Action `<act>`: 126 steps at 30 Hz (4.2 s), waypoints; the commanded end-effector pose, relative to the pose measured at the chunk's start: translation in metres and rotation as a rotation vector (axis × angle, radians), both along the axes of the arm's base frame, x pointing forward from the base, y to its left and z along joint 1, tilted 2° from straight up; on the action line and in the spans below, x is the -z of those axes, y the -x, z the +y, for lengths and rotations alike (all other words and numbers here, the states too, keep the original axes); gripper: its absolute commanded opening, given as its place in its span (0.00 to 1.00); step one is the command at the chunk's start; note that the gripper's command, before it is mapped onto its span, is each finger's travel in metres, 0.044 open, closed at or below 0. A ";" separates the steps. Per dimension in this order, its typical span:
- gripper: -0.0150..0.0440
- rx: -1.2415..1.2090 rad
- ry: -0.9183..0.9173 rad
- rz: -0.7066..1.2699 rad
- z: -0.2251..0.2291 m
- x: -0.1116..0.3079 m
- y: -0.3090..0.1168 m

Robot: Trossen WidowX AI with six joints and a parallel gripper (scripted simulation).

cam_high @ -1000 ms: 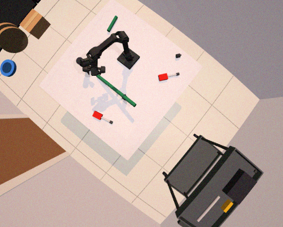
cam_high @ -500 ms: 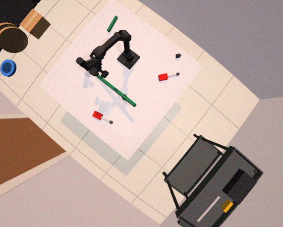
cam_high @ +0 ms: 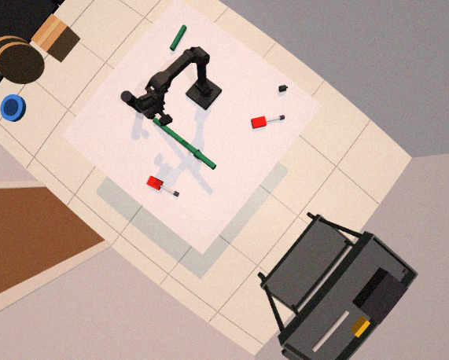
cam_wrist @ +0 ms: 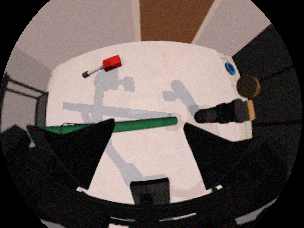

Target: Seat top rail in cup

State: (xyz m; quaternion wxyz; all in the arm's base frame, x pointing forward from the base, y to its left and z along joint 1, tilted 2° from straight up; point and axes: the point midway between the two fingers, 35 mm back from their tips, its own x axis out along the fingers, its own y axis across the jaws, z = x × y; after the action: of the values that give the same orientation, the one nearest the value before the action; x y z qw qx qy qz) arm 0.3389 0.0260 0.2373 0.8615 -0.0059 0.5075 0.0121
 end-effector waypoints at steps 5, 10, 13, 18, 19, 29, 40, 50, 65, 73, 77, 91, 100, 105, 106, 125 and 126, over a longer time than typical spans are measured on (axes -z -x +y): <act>1.00 0.494 -0.202 0.192 0.004 0.036 -0.008; 1.00 0.947 -0.300 0.330 0.007 0.066 -0.011; 1.00 1.233 -0.325 0.392 0.009 0.084 -0.011; 1.00 1.372 -0.328 0.413 0.010 0.093 -0.011; 1.00 1.372 -0.328 0.413 0.010 0.093 -0.011; 1.00 1.372 -0.328 0.413 0.010 0.093 -0.011; 1.00 1.371 -0.328 0.413 0.009 0.122 -0.011; 1.00 1.372 -0.328 0.413 0.009 0.138 -0.011; 1.00 1.372 -0.328 0.413 0.009 0.155 -0.012; 1.00 1.372 -0.328 0.413 0.008 0.168 -0.012; 1.00 1.372 -0.328 0.413 0.008 0.174 -0.012; 1.00 1.372 -0.328 0.413 0.008 0.197 -0.011; 0.96 1.372 -0.328 0.413 0.007 0.202 -0.011; 0.73 1.372 -0.328 0.413 0.007 0.202 -0.011; 0.69 1.372 -0.328 0.413 0.007 0.202 -0.011; 0.25 1.372 -0.328 0.413 0.008 0.196 -0.014; 0.25 1.372 -0.325 0.410 0.008 0.195 -0.014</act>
State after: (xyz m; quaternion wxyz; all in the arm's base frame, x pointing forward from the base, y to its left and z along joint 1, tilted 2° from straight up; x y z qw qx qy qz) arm 0.3508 0.0330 0.0379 0.5509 0.4445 0.5397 -0.4556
